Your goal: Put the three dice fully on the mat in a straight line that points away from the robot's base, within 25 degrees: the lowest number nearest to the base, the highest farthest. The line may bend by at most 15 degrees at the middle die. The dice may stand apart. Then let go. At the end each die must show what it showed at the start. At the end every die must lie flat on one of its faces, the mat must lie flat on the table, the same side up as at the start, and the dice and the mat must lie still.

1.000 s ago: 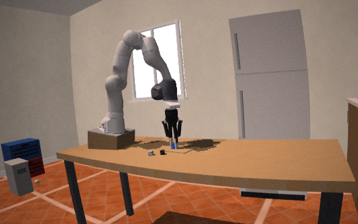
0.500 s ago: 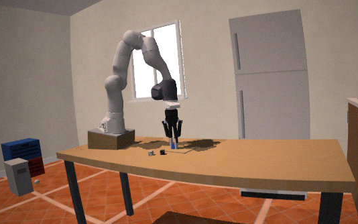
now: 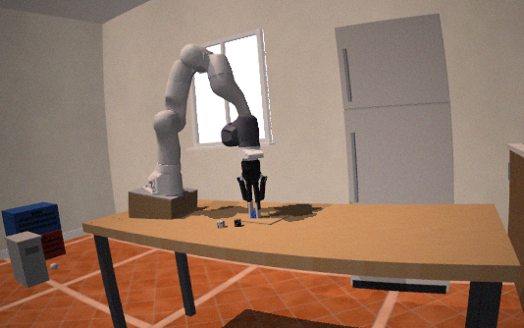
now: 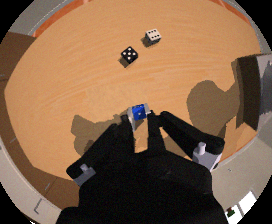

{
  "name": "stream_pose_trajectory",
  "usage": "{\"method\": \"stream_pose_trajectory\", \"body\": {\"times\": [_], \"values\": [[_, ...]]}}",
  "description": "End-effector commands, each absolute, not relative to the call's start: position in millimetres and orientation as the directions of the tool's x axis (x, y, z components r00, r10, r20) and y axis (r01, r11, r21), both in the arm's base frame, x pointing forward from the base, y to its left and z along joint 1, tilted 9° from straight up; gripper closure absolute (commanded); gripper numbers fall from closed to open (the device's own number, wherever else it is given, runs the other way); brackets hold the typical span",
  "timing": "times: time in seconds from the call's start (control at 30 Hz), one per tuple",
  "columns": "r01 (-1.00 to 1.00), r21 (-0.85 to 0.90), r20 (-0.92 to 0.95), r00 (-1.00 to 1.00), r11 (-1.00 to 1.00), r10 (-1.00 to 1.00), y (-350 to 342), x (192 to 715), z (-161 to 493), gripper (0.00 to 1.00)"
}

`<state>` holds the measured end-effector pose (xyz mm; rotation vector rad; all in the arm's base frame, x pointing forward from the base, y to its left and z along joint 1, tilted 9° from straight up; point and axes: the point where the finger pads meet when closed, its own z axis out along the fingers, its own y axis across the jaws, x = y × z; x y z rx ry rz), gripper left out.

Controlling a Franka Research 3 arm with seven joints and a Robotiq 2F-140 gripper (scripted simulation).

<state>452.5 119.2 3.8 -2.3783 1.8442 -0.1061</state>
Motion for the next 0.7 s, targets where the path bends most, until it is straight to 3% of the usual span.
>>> {"method": "stream_pose_trajectory", "body": {"times": [0.0, 0.67], "values": [[-0.957, -0.15, -0.023, 0.255, -0.249, -0.967, 119.0, 454.5, 4.4, 0.85], [-0.957, -0.15, -0.023, 0.255, -0.249, -0.967, 119.0, 454.5, 4.4, 0.75]]}}
